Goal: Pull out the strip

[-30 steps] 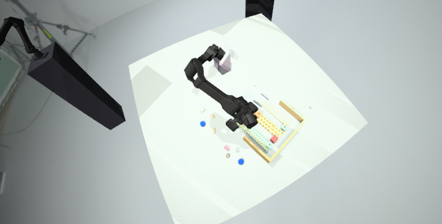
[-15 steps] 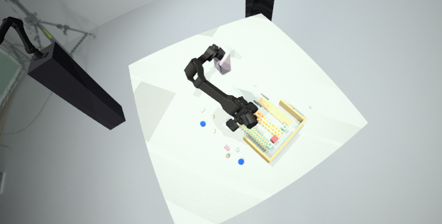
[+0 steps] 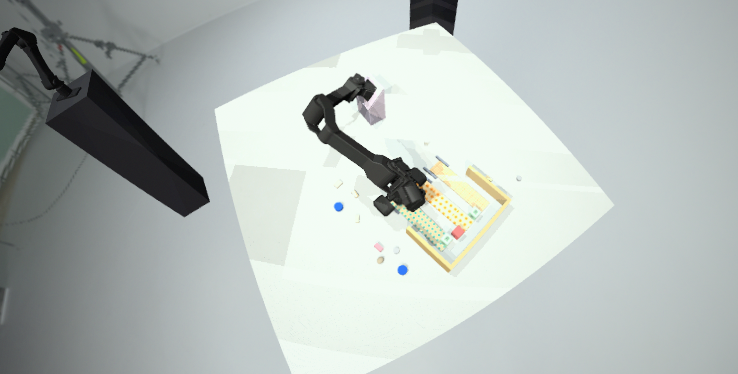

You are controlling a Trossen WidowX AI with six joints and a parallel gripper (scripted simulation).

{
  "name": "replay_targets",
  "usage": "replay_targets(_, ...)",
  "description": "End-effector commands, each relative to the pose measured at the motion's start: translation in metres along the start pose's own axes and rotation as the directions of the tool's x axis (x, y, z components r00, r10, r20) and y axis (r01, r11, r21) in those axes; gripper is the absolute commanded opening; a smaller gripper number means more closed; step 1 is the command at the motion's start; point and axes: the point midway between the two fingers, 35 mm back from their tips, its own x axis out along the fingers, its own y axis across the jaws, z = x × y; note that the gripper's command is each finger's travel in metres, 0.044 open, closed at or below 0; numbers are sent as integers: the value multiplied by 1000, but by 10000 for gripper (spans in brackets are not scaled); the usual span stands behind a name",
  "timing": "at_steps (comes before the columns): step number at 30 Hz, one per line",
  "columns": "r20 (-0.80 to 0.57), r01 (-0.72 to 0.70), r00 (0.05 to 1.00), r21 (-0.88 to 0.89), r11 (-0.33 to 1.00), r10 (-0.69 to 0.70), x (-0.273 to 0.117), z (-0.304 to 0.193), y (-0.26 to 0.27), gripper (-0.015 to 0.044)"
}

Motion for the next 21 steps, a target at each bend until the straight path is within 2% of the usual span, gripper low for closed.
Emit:
replay_targets(1, -10, -8, 1000, -6, 1000, 8, 4, -9, 1, 0)
replay_targets(21, -11, -8, 1000, -7, 1000, 8, 5, -40, 1, 0)
